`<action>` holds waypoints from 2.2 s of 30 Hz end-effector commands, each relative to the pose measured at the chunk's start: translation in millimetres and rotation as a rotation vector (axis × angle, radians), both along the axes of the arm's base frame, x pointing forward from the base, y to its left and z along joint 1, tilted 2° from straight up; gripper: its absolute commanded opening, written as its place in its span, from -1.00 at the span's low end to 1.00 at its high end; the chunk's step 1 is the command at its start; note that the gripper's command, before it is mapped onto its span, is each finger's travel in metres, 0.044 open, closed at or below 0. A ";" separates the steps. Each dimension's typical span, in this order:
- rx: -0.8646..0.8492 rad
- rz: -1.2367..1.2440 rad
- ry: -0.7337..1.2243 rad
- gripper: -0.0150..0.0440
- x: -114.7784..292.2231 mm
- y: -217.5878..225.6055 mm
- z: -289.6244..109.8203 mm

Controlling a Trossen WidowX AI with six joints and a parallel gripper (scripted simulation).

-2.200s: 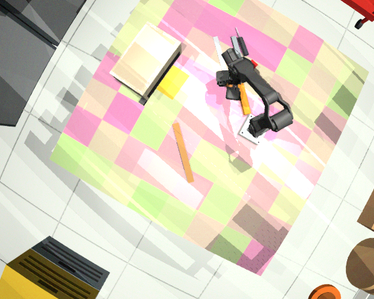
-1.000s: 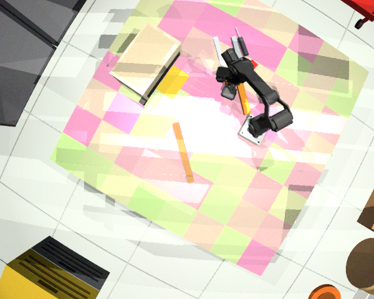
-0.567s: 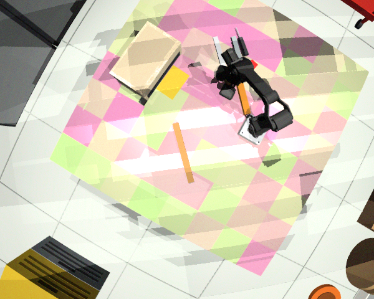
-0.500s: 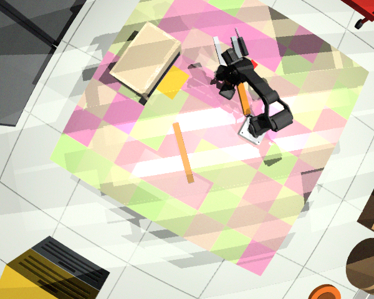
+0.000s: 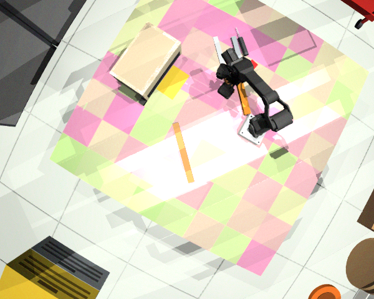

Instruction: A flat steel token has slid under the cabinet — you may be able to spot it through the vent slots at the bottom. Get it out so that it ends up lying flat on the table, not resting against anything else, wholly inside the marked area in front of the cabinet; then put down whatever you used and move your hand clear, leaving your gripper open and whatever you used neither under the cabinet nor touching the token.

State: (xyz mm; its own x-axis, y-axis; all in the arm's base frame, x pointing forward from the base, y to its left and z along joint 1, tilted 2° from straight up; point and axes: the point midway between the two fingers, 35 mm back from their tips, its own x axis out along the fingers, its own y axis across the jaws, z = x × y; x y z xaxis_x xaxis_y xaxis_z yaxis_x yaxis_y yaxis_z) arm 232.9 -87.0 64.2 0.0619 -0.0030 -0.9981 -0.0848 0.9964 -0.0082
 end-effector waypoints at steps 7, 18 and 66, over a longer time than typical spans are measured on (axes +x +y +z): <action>0.004 -0.086 0.003 0.42 -0.3 -0.1 0.0; 0.010 -0.173 0.002 0.42 -0.2 -0.1 0.0; 0.032 -0.548 0.001 0.42 0.2 0.0 0.1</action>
State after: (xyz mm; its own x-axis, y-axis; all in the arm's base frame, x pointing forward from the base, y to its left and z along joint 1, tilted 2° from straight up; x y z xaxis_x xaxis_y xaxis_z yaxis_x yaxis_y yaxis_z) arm 233.5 -86.9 64.2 0.0619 -0.0029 -0.9981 0.4184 0.9080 0.0233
